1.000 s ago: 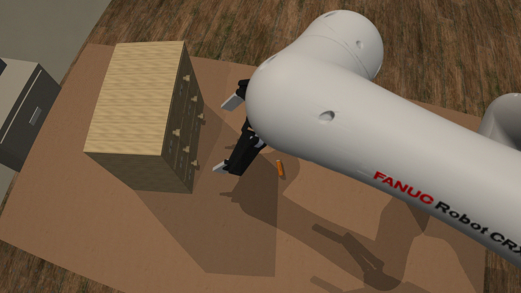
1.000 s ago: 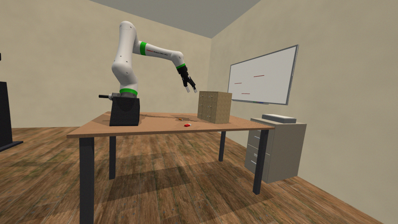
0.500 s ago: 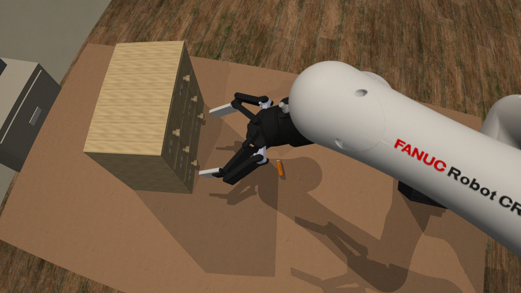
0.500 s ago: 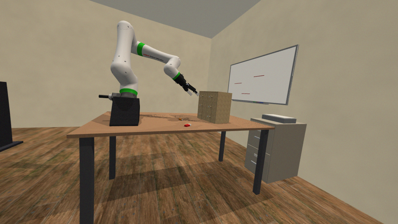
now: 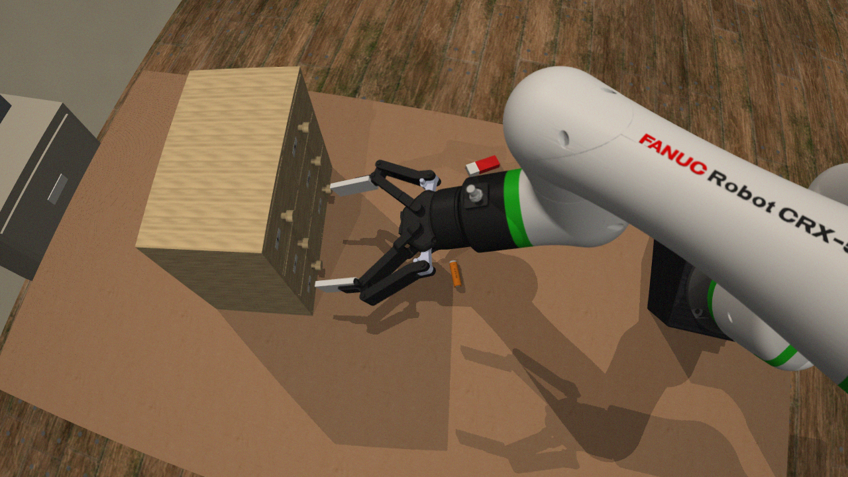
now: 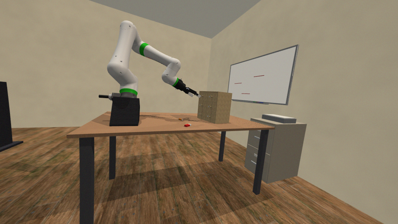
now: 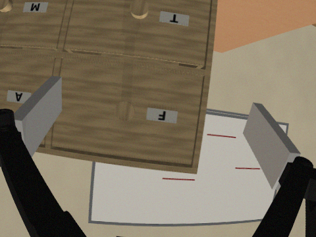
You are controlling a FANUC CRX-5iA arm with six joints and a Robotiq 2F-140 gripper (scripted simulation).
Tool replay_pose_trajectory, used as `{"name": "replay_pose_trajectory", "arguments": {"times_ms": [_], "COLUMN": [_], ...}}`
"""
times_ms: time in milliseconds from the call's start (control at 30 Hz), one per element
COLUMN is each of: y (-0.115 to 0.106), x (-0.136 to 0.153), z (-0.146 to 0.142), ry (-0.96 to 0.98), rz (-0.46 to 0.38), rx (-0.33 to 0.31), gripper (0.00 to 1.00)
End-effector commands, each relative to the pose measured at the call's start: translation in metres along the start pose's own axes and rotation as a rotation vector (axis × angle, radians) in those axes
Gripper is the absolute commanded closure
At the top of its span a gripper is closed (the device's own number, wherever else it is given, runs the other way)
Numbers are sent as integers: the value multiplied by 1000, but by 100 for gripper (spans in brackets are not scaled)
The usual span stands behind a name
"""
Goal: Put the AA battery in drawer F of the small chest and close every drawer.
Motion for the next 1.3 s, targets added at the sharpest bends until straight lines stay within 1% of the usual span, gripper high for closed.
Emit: {"name": "replay_pose_trajectory", "arguments": {"times_ms": [0,367,1267], "y": [5,8,8], "x": [-11,-13,-13], "z": [-2,-3,-3], "ry": [-5,-5,-5], "rz": [-61,-86,-87], "rx": [35,39,39], "gripper": [0,0,0]}}
Point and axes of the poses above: the point where the finger pads meet when closed, its own y axis out along the fingers, its own z axis across the jaws, x = y × z, the point moved 8 cm from there along -y, back along the fingers, and after that the axes turned 12 degrees about y, right-handed, at the moved point
